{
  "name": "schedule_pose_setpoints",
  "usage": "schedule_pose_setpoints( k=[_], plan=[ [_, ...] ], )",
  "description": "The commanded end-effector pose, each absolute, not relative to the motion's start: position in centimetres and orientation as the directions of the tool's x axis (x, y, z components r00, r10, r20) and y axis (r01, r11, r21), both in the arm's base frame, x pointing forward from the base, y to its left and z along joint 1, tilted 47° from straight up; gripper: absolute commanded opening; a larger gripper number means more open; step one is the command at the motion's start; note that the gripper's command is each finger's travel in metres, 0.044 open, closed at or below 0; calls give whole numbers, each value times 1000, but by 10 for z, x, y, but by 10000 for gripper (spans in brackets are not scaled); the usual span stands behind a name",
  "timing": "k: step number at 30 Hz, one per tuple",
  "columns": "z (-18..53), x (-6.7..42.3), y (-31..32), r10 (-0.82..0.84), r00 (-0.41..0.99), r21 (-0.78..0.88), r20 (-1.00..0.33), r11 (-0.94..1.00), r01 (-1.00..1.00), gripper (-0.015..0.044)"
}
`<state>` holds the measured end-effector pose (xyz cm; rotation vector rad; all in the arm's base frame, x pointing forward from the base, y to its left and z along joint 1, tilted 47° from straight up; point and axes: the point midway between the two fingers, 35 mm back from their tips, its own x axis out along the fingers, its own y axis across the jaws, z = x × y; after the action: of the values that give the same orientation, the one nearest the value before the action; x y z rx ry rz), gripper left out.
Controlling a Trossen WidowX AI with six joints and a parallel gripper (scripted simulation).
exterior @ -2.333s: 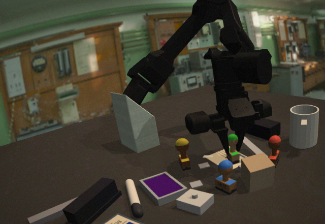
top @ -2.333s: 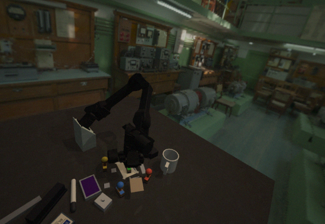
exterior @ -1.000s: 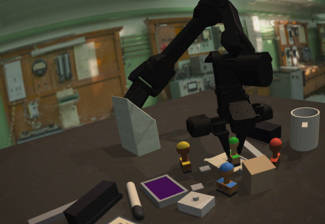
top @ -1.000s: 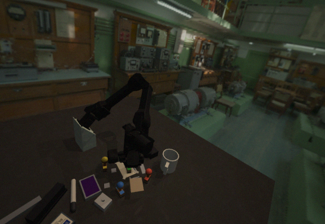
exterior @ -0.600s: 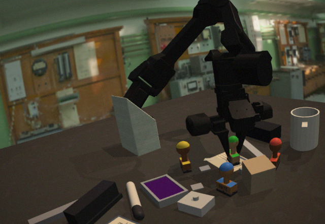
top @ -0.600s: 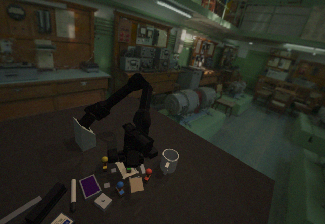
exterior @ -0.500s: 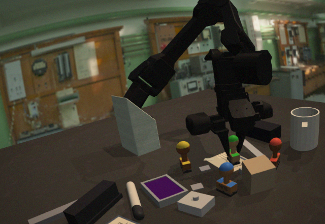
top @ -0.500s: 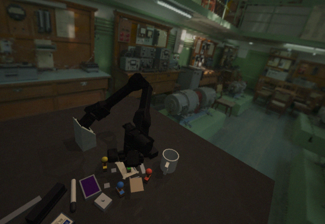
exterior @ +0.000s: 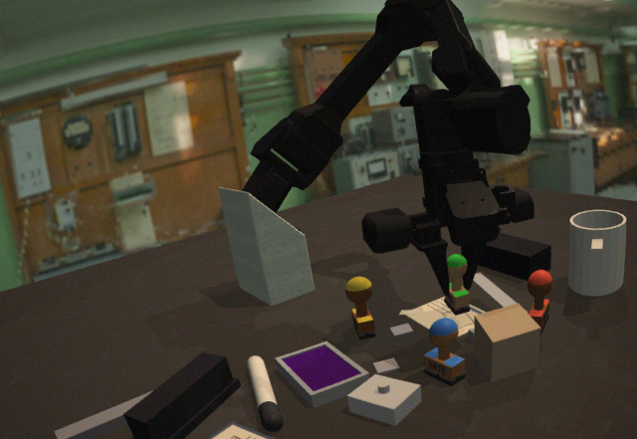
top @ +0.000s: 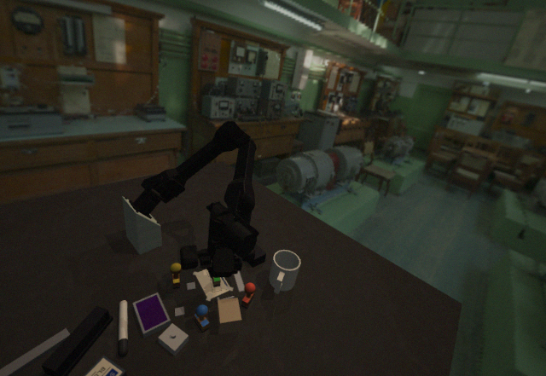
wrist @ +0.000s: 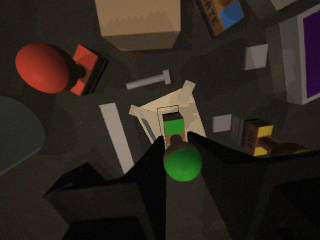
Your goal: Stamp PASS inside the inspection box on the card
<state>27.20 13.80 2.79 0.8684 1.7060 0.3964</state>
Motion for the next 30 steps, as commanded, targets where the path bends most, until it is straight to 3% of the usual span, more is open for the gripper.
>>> schedule_pose_setpoints(
  k=[1,30],
  plan=[
    [33,274,133,721,-100,657,-686,673,339,0],
    [64,278,100,721,-101,658,-686,673,339,0]
  ],
)
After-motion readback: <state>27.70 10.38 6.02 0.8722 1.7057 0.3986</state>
